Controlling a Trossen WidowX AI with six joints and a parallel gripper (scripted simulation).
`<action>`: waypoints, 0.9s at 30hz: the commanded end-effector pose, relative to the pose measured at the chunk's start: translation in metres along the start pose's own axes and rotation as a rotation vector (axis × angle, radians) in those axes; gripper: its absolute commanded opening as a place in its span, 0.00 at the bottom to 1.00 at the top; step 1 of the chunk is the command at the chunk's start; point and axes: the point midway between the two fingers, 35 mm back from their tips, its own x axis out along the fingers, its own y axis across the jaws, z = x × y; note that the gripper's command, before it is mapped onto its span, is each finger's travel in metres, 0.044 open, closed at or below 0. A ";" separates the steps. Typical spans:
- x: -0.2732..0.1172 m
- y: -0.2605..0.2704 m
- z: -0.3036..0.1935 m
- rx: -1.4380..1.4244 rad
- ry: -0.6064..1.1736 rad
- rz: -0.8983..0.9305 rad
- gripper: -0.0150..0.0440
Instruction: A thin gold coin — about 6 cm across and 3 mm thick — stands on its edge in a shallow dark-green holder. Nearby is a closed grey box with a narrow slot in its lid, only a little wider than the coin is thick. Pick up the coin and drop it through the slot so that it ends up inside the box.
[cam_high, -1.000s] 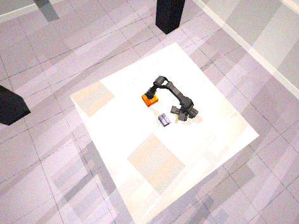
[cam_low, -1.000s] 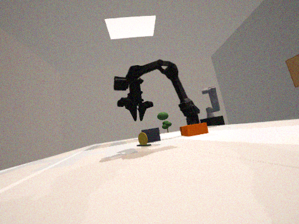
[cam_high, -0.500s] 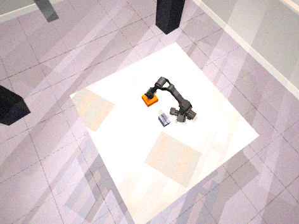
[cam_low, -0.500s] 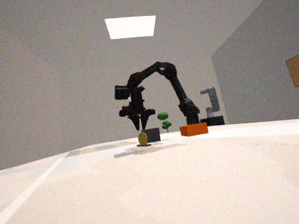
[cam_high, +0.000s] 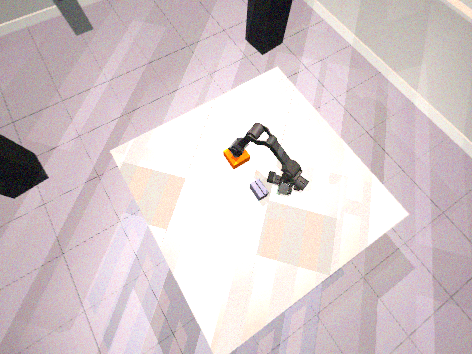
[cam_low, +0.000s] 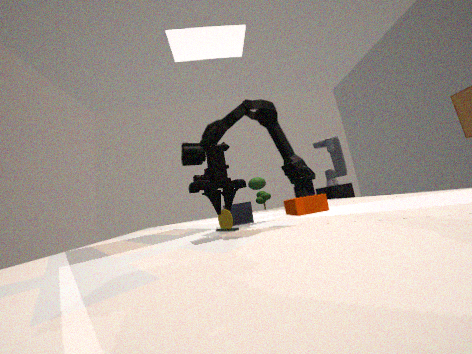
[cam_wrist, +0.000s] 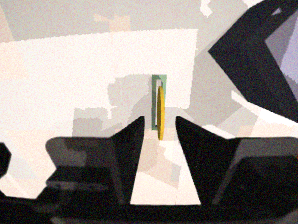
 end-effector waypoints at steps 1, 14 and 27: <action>0.006 0.000 0.000 0.003 -0.003 -0.001 0.53; 0.027 -0.001 0.000 0.003 -0.002 0.001 0.53; 0.041 -0.002 -0.001 0.004 -0.001 0.003 0.44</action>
